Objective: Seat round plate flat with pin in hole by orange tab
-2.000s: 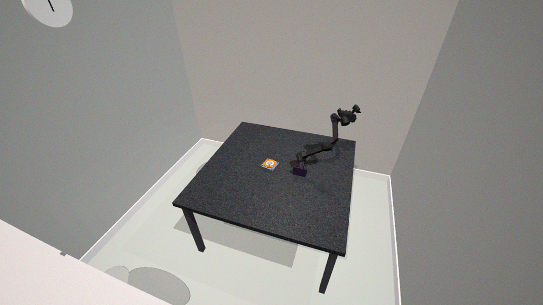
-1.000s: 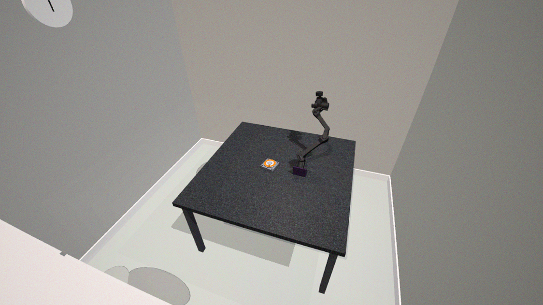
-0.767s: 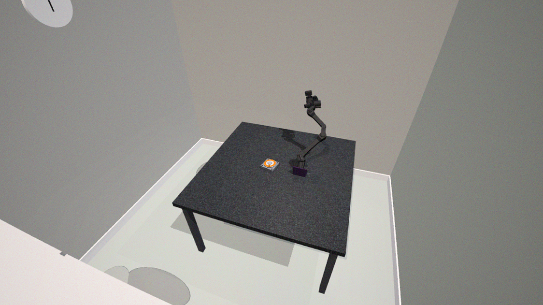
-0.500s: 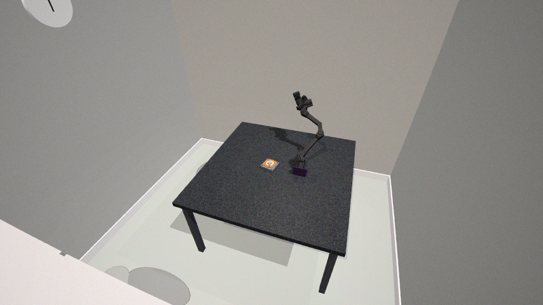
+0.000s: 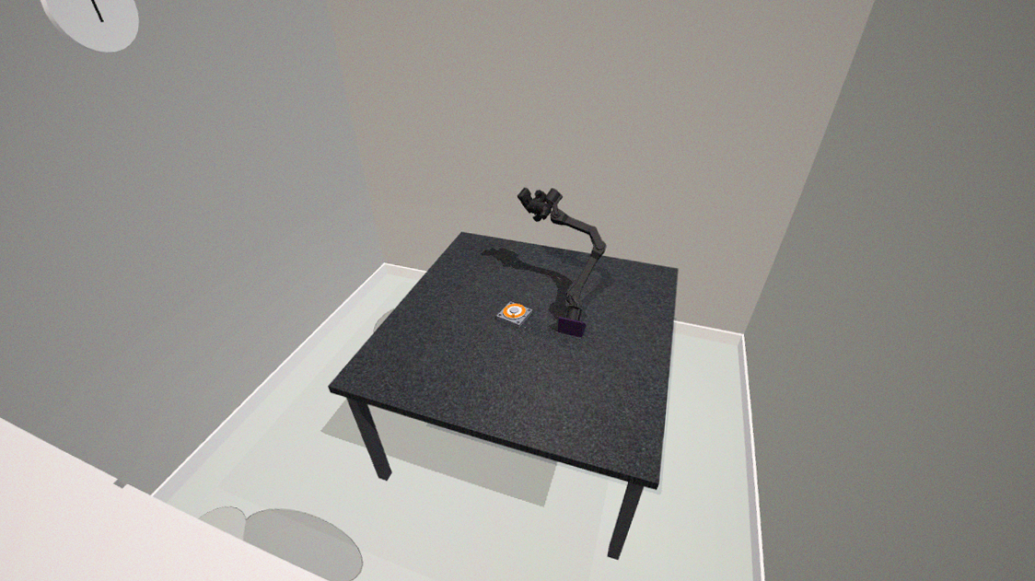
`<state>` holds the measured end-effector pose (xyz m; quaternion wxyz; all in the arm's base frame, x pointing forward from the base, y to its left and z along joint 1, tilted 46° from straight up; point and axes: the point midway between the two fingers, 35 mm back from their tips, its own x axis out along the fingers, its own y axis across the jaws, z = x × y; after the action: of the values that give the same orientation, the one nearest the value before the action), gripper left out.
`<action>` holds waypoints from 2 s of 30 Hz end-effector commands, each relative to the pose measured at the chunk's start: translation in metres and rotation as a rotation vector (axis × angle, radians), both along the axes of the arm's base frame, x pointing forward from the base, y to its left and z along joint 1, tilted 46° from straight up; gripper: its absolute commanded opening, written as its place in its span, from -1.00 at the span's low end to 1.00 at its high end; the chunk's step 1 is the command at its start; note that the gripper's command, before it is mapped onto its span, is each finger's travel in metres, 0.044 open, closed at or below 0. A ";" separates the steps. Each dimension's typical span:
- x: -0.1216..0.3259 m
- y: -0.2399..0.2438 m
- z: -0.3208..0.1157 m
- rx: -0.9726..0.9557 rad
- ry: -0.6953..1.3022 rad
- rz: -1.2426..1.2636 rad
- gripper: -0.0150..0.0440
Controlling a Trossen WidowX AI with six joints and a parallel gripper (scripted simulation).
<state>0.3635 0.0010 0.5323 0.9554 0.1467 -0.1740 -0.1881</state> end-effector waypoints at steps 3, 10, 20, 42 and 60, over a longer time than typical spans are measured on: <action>0.052 0.043 -0.083 -0.017 0.275 0.088 -0.49; 0.079 0.085 -0.177 -0.047 0.570 0.151 -0.49; 0.066 0.136 -0.320 -0.124 1.020 0.192 -0.49; -0.100 0.139 -0.516 -0.579 1.940 -0.133 -0.49; -0.091 0.107 -0.547 -0.580 1.939 -0.135 -0.49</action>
<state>0.2723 0.1207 -0.0035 0.6750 -0.3120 0.6285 -0.2282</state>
